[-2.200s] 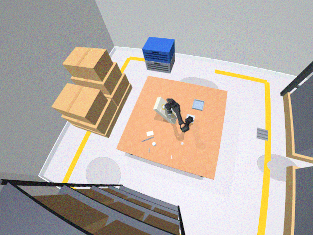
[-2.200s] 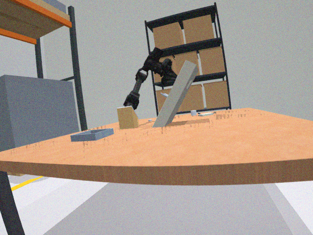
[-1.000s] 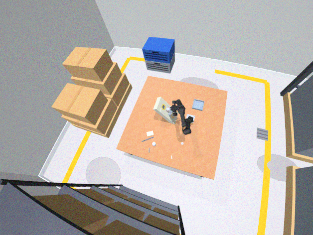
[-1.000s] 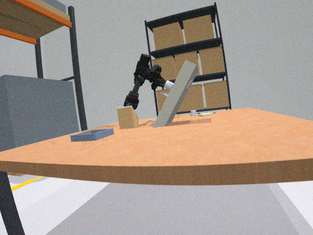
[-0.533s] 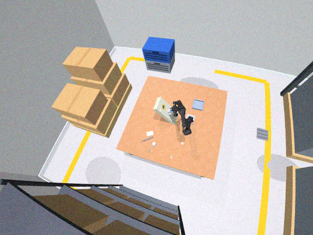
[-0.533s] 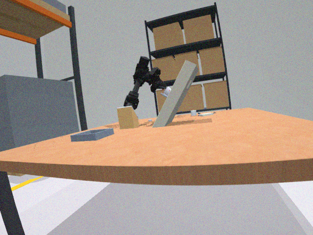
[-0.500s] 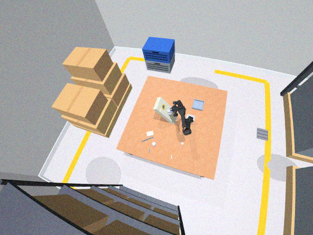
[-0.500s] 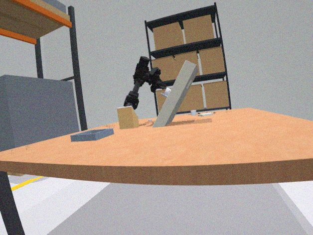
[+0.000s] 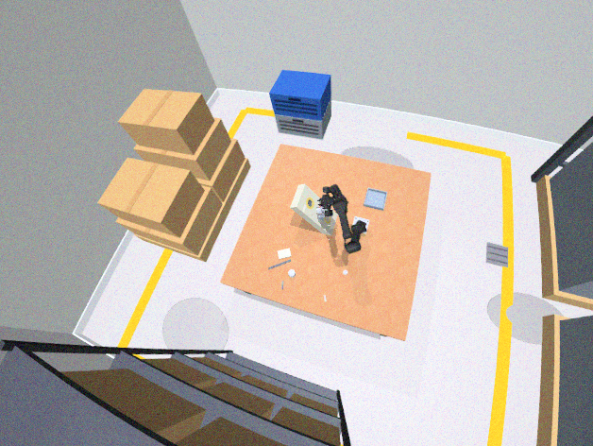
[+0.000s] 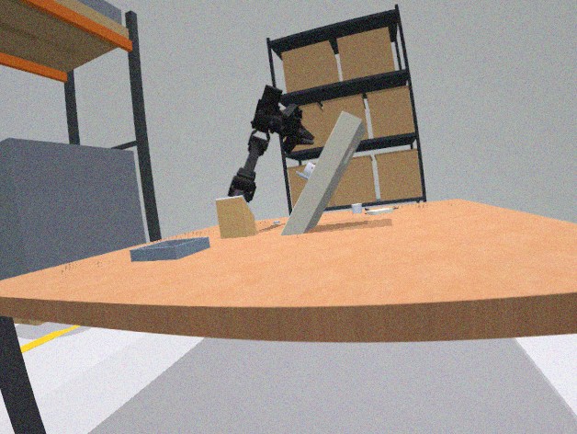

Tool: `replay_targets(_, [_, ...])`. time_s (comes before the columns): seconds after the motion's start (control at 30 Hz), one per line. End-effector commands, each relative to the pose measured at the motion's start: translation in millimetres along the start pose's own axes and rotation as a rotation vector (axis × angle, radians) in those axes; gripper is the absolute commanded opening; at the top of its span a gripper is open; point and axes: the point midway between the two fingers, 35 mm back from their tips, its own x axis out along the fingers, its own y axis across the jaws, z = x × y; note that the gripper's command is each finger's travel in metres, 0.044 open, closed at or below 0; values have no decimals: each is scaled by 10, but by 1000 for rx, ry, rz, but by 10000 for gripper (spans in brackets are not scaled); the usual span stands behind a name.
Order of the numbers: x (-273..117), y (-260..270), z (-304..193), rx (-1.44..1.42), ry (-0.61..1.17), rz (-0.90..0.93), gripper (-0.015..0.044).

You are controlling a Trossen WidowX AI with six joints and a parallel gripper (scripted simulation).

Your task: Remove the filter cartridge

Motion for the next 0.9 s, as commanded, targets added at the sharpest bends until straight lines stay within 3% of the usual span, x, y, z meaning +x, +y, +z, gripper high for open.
replay_targets(0.0, [-10,-52,82,10,-1,7,97])
replay_targets(0.4, [-463,-380,584,-3,0,-1,412])
replay_targets(0.53, [-276,-216,265,182,115,47,307])
replay_targets(0.7, [-40,228,-360,523,386,125,305])
replay_targets(0.87, [-23,295,-440,565,425,132,305])
